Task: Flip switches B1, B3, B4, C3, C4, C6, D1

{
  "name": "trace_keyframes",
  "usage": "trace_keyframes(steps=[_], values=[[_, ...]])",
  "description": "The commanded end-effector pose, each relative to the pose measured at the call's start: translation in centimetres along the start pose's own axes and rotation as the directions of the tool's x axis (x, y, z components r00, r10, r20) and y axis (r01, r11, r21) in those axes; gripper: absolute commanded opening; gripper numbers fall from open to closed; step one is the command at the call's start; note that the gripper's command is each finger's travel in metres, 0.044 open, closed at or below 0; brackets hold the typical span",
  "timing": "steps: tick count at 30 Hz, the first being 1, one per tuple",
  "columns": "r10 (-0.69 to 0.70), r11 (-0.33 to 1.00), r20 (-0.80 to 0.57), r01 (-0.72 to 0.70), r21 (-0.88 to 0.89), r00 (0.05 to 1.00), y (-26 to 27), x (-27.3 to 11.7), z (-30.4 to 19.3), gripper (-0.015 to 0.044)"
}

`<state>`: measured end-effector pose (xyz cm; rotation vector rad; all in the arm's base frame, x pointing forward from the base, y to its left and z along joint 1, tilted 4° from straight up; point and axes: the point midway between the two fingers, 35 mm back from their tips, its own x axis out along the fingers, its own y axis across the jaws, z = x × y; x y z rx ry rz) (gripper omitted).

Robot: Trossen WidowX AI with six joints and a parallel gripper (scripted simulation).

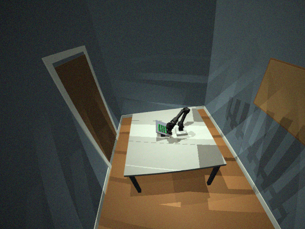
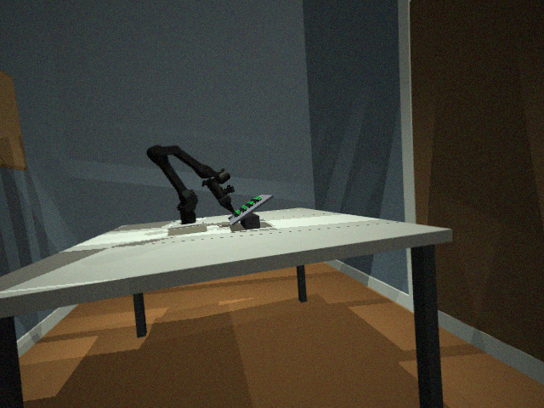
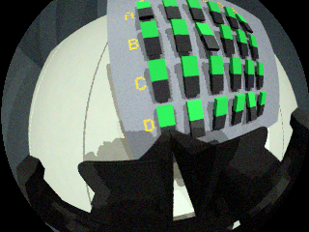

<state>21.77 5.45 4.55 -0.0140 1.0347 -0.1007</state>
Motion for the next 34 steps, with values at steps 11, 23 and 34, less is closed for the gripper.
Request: trace_keyframes(steps=[11,23,34], values=[[0.003,1.000,-0.031,-0.003,-0.007,1.000,0.0,-6.4,0.2,0.0000],[0.007,1.000,-0.040,-0.007,-0.003,0.999,-4.3,-6.6,5.2,0.0000],[-0.004,1.000,-0.024,0.004,-0.011,1.000,-6.9,-6.9,7.3,0.0000]])
